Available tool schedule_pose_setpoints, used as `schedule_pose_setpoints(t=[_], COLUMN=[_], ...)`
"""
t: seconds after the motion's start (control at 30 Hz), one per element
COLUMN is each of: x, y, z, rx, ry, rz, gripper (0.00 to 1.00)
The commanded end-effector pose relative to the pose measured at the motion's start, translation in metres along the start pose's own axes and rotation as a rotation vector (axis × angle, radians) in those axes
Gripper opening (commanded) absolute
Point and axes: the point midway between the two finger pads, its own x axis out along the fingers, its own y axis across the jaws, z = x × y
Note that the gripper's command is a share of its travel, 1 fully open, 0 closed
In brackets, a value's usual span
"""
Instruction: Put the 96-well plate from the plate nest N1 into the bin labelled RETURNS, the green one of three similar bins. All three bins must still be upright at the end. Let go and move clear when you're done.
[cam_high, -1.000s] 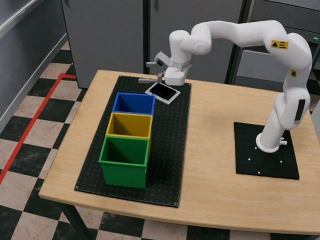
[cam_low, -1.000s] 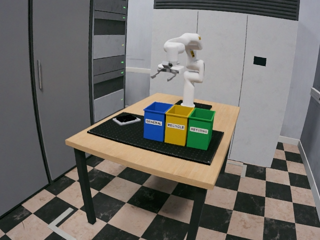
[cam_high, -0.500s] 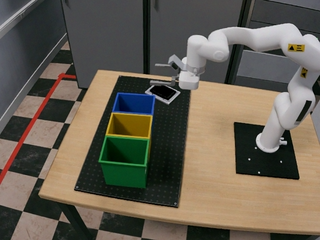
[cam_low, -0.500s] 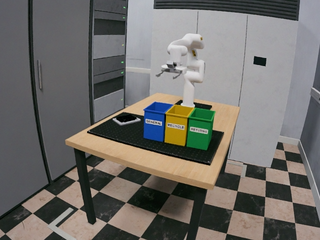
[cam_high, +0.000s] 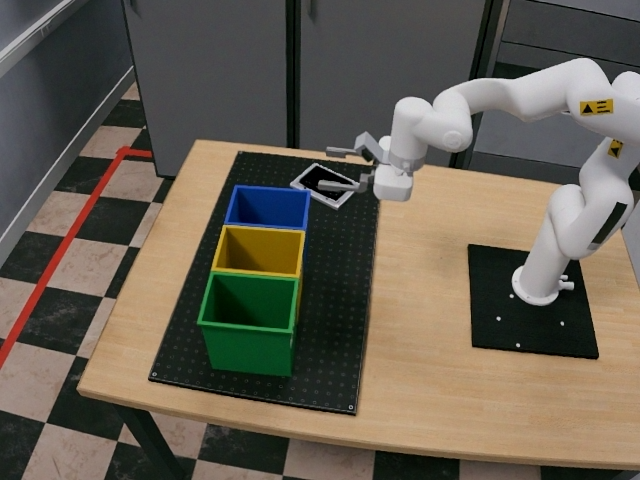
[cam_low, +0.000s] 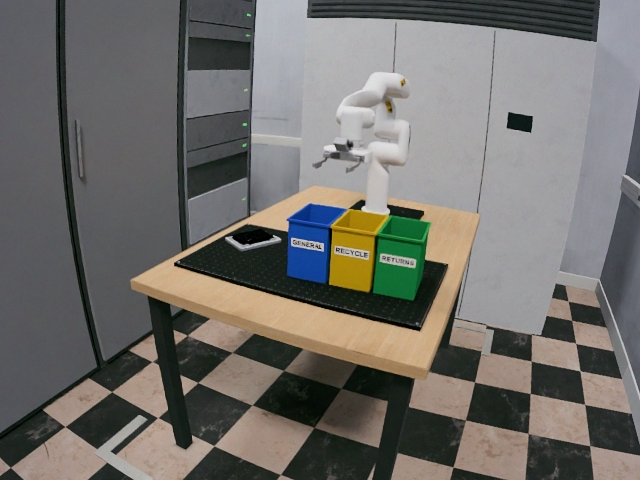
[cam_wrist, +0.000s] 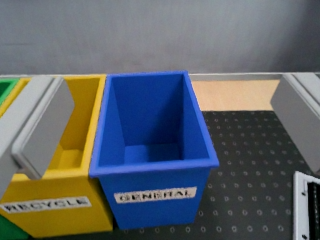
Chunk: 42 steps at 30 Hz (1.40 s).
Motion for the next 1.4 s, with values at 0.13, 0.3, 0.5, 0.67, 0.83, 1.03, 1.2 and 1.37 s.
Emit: schedule_pose_setpoints(t=[0.13,0.3,0.5,0.67,0.83,1.03,1.2,1.37], x=[-0.004,-0.003,0.001,0.005,0.009,0.013,0.017,0.021], y=[-0.002,-0.006,-0.026,-0.050,-0.074,-0.093,-0.117,-0.141], z=[-0.005,-0.006,-0.011,-0.017,-0.022,-0.027,-0.032,-0.038], rx=[0.002,0.002,0.003,0.003,0.003,0.003,0.003,0.003], ry=[-0.006,-0.006,-0.006,-0.005,-0.005,-0.005,-0.005,-0.005], rz=[0.000,-0.033,-0.166,-0.333,-0.467,-0.467,-0.467,-0.467], gripper=[0.37,0.37,0.37,0.37,0.37,0.37,0.37,0.37])
